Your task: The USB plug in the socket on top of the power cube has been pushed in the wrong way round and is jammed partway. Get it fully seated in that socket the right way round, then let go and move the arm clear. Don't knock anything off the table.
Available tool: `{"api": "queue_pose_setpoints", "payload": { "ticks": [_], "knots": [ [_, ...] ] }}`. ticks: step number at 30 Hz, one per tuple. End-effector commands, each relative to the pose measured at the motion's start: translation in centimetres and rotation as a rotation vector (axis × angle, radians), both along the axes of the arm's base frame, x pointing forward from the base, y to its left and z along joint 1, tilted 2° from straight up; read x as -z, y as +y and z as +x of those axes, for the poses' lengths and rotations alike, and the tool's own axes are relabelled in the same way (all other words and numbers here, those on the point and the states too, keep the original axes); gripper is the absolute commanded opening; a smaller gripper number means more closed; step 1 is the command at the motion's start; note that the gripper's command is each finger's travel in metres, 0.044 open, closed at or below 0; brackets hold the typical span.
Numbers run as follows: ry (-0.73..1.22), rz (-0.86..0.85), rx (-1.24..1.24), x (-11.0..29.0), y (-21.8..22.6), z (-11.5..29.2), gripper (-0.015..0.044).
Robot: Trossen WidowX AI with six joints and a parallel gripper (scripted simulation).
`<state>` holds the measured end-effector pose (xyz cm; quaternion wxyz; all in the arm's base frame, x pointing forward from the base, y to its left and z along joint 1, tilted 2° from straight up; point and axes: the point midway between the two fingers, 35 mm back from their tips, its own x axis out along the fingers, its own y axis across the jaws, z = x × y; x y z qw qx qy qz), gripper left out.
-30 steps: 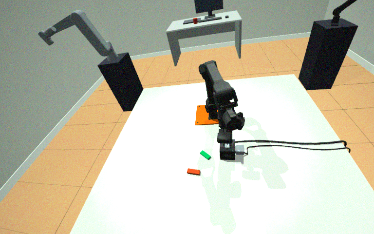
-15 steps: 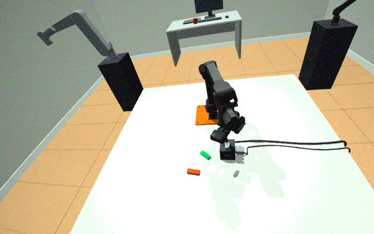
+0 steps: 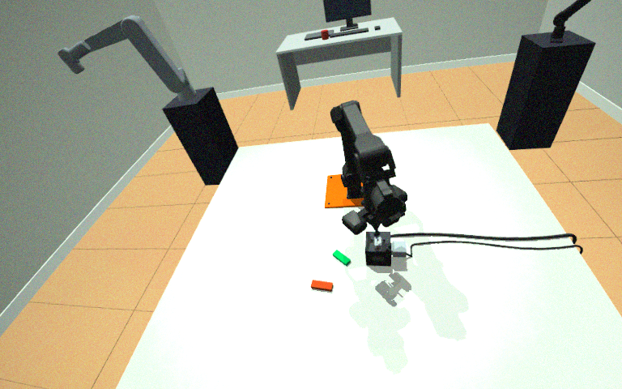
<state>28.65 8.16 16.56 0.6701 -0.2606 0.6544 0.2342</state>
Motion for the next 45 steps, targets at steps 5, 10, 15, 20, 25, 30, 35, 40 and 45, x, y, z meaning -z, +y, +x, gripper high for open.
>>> {"api": "queue_pose_setpoints", "payload": {
  "ticks": [5, 10, 15, 20, 25, 30, 35, 40, 45],
  "knots": [
    [-0.007, 0.007, 0.216, 0.00, 0.00, 0.01, 0.0000],
    [-0.010, 0.012, 0.347, 0.00, 0.00, 0.01, 0.0000],
    [-0.014, 0.016, 0.478, 0.00, 0.00, 0.01, 0.0000],
    [-0.017, 0.021, 0.608, 0.00, 0.00, 0.01, 0.0000],
    [-0.021, 0.025, 0.739, 0.00, 0.00, 0.01, 0.0000],
    [-0.024, 0.030, 0.870, 0.00, 0.00, 0.01, 0.0000],
    [-0.028, 0.034, 1.001, 0.00, 0.00, 0.01, 0.0000],
    [-0.031, 0.039, 1.131, 0.00, 0.00, 0.01, 0.0000],
    [-0.035, 0.043, 1.262, 0.00, 0.00, 0.01, 0.0000]
  ]
}}
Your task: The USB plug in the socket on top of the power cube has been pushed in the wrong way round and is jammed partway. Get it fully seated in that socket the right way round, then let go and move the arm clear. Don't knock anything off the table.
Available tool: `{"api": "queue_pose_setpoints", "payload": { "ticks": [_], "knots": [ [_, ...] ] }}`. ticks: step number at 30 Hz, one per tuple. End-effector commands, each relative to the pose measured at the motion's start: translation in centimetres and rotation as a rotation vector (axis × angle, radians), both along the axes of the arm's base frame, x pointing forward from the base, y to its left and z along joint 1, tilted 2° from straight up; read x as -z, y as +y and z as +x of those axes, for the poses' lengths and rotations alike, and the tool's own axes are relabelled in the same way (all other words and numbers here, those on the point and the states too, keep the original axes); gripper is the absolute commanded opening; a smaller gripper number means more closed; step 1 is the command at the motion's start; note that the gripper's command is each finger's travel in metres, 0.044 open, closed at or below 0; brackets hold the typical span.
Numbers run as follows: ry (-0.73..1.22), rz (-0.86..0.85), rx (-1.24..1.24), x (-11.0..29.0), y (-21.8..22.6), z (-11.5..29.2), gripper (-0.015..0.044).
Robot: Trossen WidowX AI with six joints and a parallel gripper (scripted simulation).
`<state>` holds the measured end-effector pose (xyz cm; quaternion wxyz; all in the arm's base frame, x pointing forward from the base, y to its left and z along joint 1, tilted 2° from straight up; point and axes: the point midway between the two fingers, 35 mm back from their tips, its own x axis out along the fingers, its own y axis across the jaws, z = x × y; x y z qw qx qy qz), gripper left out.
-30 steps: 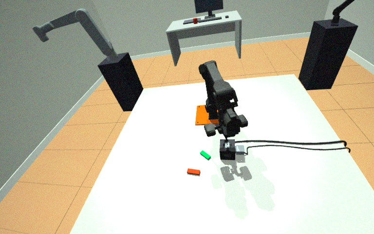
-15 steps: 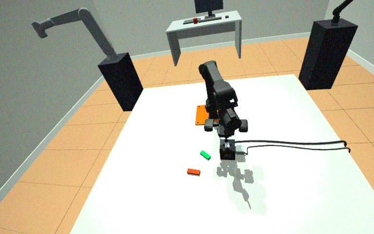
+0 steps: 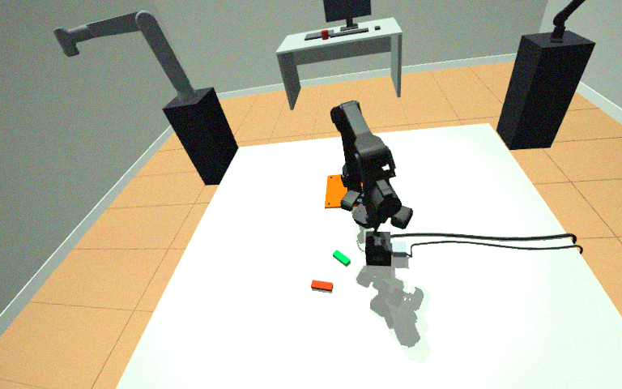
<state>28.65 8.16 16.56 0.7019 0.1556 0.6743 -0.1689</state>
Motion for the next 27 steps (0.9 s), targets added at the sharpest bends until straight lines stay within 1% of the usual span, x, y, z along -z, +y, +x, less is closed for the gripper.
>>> {"api": "queue_pose_setpoints", "payload": {
  "ticks": [1, 27],
  "knots": [
    [-0.004, 0.004, 0.111, 0.00, 0.00, 0.01, 0.0000],
    [-0.022, 0.027, 0.791, 0.01, 0.00, 0.01, 0.0000]
  ]
}}
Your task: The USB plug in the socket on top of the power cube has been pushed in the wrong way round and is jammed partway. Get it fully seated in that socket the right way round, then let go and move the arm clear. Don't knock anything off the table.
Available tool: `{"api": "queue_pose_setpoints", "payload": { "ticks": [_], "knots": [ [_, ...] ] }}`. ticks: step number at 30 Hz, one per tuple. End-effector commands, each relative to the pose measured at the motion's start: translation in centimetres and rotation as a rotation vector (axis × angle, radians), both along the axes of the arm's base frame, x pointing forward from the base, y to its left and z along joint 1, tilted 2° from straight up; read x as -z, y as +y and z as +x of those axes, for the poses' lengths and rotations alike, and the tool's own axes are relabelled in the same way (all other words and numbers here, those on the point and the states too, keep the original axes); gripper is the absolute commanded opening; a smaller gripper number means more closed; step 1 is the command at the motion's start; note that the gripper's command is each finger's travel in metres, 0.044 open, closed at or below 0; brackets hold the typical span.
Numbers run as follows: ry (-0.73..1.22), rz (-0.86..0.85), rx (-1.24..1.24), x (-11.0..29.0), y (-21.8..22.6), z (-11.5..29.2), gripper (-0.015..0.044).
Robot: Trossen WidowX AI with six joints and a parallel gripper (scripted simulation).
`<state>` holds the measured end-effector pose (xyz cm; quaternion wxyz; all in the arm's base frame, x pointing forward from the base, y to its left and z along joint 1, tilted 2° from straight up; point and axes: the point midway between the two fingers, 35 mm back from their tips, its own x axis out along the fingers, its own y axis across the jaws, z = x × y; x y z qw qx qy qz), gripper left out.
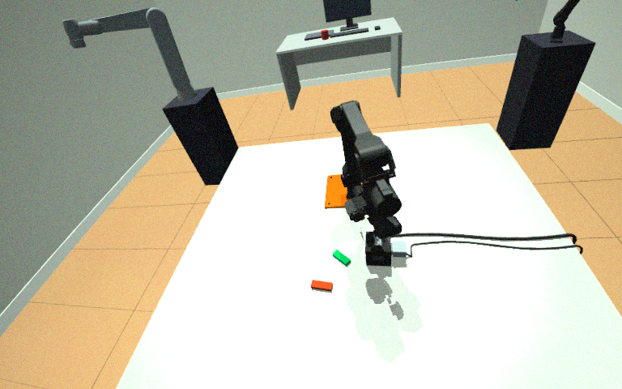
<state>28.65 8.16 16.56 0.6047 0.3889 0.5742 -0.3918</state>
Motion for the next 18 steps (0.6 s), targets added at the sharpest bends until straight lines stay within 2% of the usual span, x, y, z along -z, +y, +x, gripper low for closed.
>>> {"api": "queue_pose_setpoints", "payload": {
  "ticks": [1, 10, 18],
  "knots": [
    [-0.004, 0.004, 0.112, 0.01, 0.00, 0.01, 0.0000],
    [-0.010, 0.012, 0.342, 0.01, 0.00, 0.01, 0.0000],
    [-0.010, 0.012, 0.360, 0.01, 0.00, 0.01, 0.0000]
  ]
}}
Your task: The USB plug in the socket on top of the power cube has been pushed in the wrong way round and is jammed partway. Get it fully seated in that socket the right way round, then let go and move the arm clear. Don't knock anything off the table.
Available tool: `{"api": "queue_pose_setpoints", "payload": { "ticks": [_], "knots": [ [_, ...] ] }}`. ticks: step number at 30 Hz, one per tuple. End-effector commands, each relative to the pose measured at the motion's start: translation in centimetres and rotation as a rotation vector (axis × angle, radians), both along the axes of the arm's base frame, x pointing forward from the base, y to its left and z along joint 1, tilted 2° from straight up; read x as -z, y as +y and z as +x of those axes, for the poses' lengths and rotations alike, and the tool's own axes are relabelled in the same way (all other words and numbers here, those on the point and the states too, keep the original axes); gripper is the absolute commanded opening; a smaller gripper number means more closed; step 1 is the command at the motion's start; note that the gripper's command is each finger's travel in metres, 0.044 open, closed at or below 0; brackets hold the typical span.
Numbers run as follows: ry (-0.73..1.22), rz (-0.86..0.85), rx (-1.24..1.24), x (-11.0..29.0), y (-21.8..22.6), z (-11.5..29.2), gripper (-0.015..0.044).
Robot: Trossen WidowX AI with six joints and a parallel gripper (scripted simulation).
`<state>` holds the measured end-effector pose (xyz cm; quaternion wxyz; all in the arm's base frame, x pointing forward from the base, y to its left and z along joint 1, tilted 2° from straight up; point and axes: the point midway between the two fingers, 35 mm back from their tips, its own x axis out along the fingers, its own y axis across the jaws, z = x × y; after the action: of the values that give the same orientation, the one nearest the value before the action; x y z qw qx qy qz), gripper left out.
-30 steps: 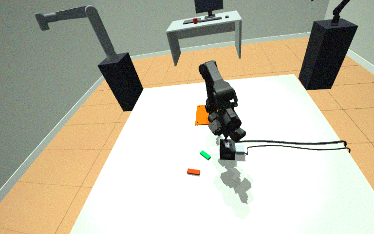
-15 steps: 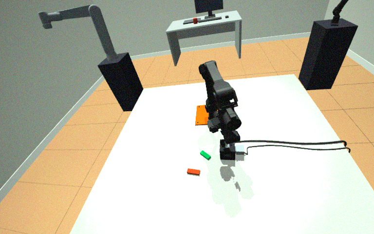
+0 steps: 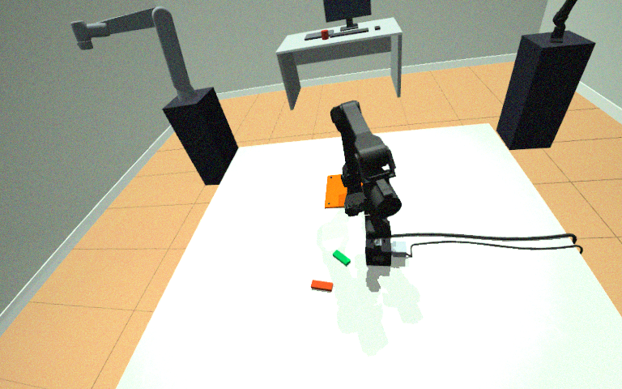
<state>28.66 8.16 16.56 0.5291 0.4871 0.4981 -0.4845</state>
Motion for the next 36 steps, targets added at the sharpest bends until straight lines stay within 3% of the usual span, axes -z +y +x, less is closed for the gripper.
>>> {"api": "queue_pose_setpoints", "payload": {
  "ticks": [1, 36],
  "knots": [
    [0.000, 0.001, 0.015, 0.01, 0.00, 0.00, 0.0000],
    [-0.001, 0.014, 0.028, 0.36, 0.13, 0.03, 0.0000]
  ]
}}
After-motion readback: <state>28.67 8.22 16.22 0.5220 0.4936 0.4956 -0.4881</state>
